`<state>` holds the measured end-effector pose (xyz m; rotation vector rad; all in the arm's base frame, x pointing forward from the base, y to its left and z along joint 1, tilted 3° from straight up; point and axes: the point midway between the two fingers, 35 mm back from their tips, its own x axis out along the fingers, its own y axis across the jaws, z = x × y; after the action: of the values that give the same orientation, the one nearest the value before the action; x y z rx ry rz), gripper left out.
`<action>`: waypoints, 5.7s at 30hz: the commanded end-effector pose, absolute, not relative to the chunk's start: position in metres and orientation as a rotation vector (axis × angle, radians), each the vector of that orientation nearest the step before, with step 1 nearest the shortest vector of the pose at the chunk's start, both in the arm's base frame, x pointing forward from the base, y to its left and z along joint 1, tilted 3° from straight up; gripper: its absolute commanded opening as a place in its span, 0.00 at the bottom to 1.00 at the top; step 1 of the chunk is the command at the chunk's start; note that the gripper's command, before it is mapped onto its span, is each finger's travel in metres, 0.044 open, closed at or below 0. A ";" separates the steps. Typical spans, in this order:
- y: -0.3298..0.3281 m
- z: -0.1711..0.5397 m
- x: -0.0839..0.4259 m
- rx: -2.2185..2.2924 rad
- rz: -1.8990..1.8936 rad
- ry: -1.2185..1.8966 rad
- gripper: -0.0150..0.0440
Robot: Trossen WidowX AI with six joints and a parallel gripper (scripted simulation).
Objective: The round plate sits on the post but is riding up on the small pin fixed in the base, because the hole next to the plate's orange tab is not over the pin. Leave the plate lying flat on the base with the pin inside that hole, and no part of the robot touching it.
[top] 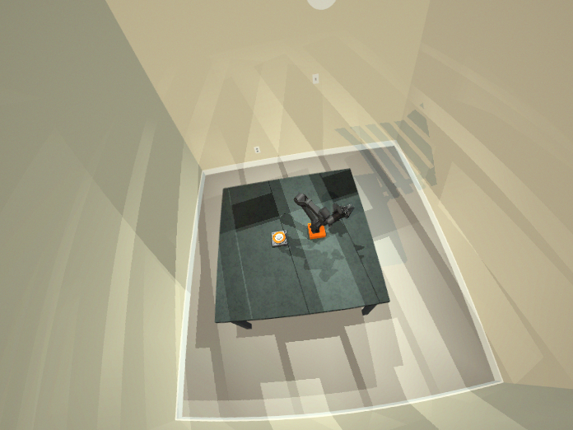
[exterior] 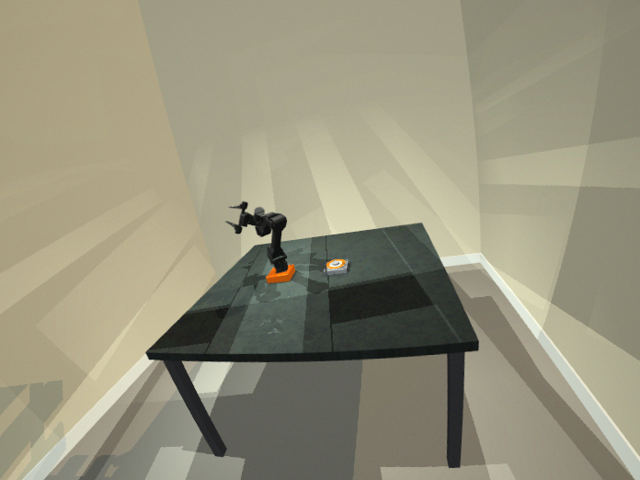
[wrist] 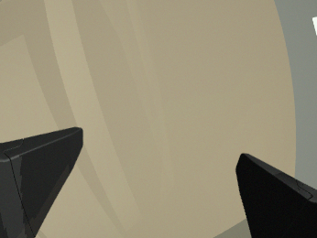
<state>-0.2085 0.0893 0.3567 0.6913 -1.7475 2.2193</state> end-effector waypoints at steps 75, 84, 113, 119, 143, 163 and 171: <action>-0.057 0.047 0.348 0.087 -0.100 1.590 0.25; -0.056 0.028 0.347 0.087 -0.100 1.590 0.25; -0.024 0.027 0.363 0.089 -0.098 1.589 0.25; -0.016 0.027 0.363 0.090 -0.098 1.589 0.25; 0.013 0.030 0.351 0.092 -0.096 1.590 0.25; 0.026 0.032 0.337 0.093 -0.095 1.592 0.25; 0.028 0.032 0.333 0.093 -0.095 1.592 0.25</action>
<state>0.3396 0.0262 0.0354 -0.2629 -4.6864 0.2791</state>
